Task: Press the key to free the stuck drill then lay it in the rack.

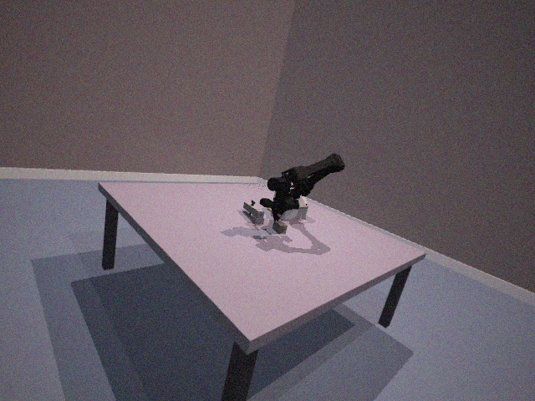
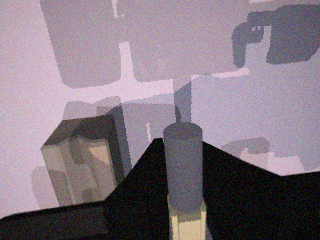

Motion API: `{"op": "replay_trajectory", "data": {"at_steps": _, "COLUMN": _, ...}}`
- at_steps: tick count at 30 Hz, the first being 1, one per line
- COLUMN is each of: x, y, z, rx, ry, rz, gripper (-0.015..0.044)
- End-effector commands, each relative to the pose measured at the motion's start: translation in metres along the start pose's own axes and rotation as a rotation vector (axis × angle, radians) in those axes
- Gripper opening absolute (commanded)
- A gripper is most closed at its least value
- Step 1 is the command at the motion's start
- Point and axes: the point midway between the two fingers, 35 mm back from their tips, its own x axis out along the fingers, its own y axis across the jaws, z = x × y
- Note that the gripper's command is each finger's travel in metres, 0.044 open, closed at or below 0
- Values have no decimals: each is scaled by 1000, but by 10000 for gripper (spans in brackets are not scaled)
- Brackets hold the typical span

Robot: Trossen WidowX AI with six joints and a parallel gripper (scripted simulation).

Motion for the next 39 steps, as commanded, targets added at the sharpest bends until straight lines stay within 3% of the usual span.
{"op": "replay_trajectory", "data": {"at_steps": 1, "x": 2, "y": 8, "z": 1, "rx": 6, "ry": 4, "rz": 3, "gripper": 0}}
{"op": "replay_trajectory", "data": {"at_steps": 39, "x": 21, "y": 56, "z": 12, "rx": 7, "ry": 2, "rz": 5, "gripper": 0}}
